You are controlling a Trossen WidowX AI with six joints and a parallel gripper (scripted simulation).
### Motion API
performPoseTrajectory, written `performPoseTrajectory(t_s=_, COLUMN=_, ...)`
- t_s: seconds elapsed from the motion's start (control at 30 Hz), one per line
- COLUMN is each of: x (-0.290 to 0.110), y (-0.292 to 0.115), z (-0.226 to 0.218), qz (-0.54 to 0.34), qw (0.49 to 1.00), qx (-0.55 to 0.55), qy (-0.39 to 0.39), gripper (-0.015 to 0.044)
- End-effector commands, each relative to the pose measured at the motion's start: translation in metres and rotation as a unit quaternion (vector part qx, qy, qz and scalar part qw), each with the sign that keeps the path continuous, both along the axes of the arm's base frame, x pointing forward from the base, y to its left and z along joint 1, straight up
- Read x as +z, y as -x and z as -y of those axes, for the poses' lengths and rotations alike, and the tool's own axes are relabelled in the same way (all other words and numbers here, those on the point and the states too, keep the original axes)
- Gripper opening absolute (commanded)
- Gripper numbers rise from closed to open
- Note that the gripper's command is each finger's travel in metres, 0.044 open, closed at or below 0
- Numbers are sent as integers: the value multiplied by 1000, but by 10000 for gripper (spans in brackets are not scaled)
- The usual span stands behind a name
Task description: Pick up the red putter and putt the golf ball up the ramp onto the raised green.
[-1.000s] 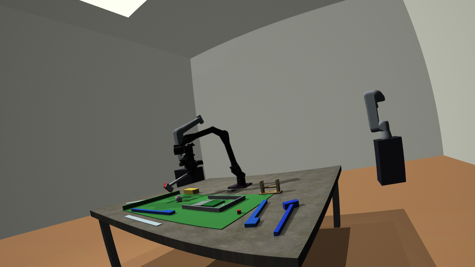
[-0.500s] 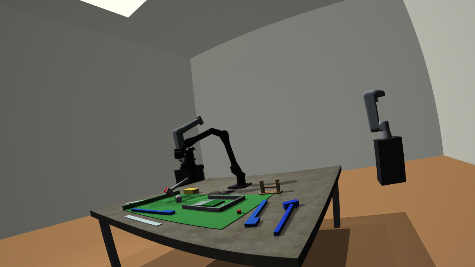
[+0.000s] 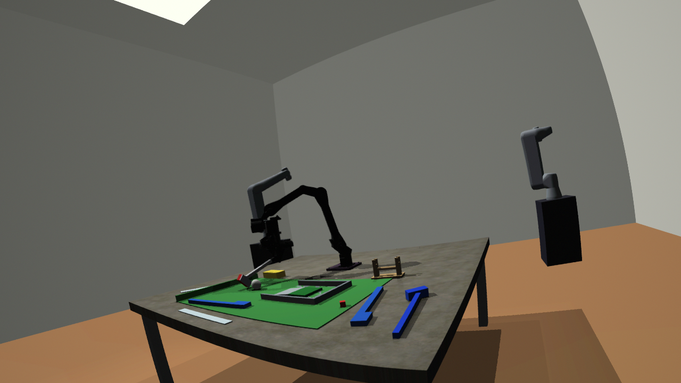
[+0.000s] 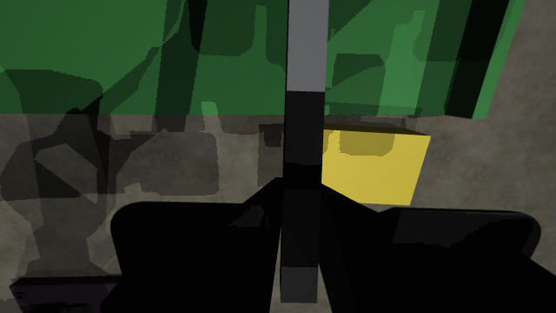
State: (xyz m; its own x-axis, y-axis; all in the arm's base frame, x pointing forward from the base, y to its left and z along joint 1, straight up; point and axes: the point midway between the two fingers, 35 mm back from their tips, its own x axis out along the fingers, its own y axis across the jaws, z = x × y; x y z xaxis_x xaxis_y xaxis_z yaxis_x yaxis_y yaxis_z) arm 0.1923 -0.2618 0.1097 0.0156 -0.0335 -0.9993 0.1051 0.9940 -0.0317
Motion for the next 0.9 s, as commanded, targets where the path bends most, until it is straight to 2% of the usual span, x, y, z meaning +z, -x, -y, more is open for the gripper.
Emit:
performPoseTrajectory(t_s=0.0, x=1, y=0, z=0, qz=0, qw=1000, qx=0, qy=0, gripper=0)
performPoseTrajectory(t_s=0.3, x=0, y=0, z=3, qz=0, qw=1000, qx=0, qy=0, gripper=0)
performPoseTrajectory(t_s=0.57, x=-2, y=3, z=29, qz=0, qw=1000, qx=-2, qy=2, gripper=0)
performPoseTrajectory(t_s=0.87, x=-3, y=5, z=27, qz=-2, qw=1000, qx=-3, qy=-1, gripper=0)
